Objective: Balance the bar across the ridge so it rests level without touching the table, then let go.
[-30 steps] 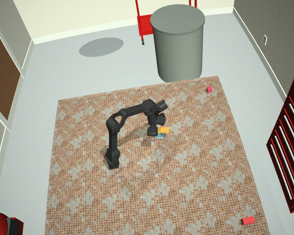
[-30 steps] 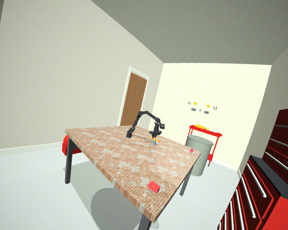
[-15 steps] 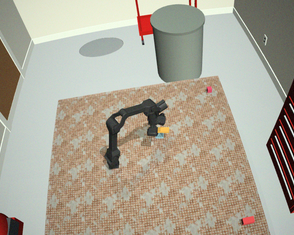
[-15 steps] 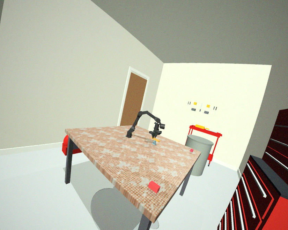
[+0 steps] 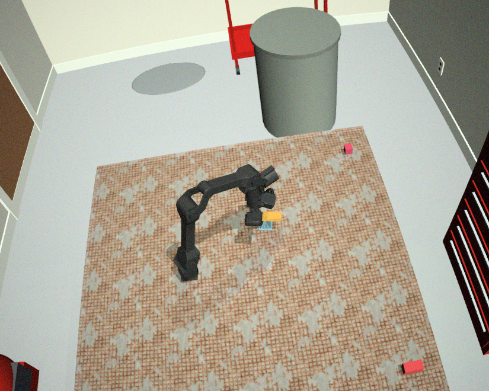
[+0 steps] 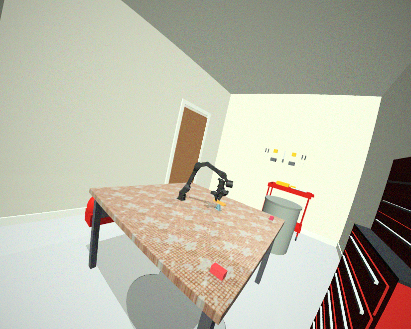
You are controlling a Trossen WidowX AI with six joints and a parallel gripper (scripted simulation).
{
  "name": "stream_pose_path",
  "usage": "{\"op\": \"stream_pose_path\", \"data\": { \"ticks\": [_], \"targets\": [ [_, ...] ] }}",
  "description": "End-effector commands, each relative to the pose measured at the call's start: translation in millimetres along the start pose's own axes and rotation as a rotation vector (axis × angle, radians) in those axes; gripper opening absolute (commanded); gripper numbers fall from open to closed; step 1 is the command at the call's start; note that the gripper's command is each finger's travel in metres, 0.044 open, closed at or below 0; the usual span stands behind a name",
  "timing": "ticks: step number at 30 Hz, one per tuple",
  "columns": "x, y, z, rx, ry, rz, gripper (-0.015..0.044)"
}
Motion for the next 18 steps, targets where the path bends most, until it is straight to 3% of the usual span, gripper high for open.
{"op": "stream_pose_path", "data": {
  "ticks": [1,18],
  "targets": [
    [-0.1,0.0,0.0,0.000,0.000,0.000,0.0171],
    [-0.1,0.0,0.0,0.000,0.000,0.000,0.0185]
  ]
}}
Point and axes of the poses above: the point midway between the two fingers, 35 mm back from their tips, its own x axis out along the fingers, its own z axis across the jaws, y = z × x, the point moved 6 cm from there along -x, back along the fingers, and after that the axes turned 11 degrees about -x, right-handed, at the moved point
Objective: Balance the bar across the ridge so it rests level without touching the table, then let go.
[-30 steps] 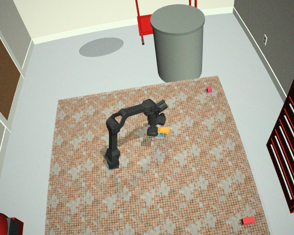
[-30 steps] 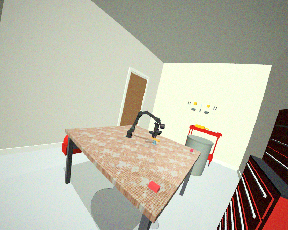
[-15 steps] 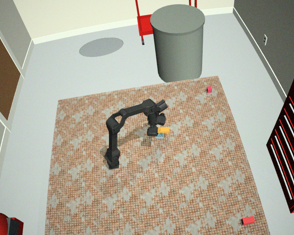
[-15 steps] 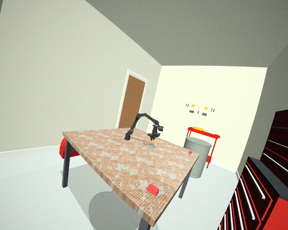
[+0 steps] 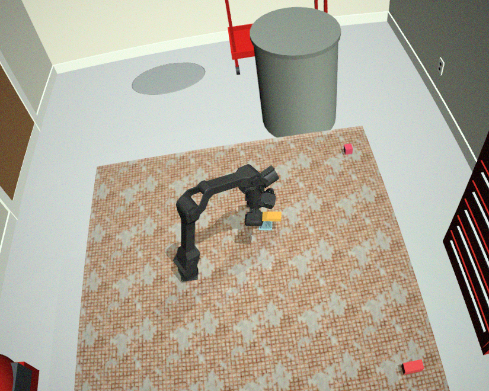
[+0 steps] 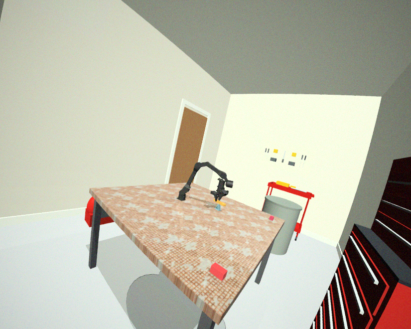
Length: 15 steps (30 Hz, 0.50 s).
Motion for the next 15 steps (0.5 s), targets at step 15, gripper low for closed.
{"op": "stream_pose_path", "data": {
  "ticks": [15],
  "targets": [
    [-0.1,0.0,0.0,0.000,0.000,0.000,0.0395]
  ]
}}
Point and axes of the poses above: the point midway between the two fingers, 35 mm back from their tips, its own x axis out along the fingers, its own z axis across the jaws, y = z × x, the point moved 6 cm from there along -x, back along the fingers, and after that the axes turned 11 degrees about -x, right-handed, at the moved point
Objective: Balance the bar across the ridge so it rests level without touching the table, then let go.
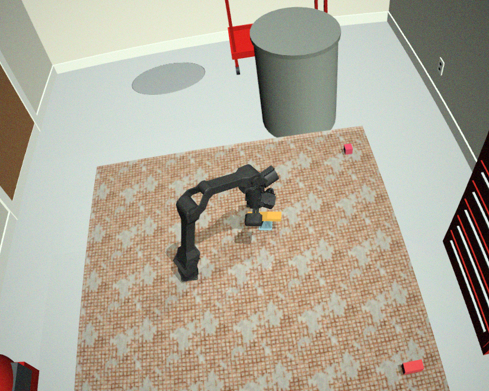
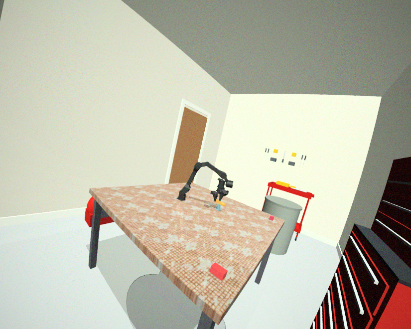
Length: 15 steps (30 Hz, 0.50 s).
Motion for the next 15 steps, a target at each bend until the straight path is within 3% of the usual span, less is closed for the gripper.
{"op": "stream_pose_path", "data": {
  "ticks": [1,6,15],
  "targets": [
    [-0.1,0.0,-0.1,0.000,0.000,0.000,0.0421],
    [-7.2,-1.1,0.6,0.000,0.000,-0.001,0.0440],
    [-98.1,0.5,-0.6,0.000,-0.005,-0.009,0.0440]
  ]
}}
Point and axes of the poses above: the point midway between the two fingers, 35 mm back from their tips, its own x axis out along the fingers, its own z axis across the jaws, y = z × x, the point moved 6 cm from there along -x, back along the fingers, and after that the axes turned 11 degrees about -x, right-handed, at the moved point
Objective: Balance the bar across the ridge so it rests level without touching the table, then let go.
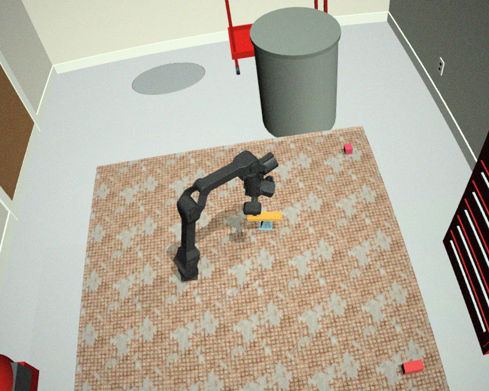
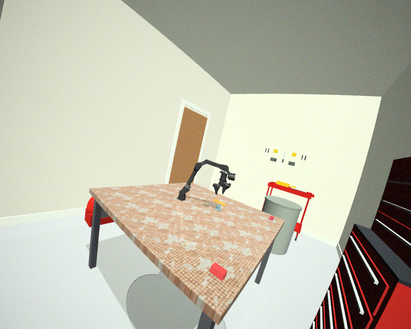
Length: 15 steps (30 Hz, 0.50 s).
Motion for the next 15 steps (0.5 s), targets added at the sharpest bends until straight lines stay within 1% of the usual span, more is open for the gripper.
{"op": "stream_pose_path", "data": {
  "ticks": [1,15],
  "targets": [
    [-29.8,3.8,-2.3,0.000,-0.004,-0.006,0.0440],
    [-29.8,3.8,-2.3,0.000,-0.004,-0.006,0.0440]
  ]
}}
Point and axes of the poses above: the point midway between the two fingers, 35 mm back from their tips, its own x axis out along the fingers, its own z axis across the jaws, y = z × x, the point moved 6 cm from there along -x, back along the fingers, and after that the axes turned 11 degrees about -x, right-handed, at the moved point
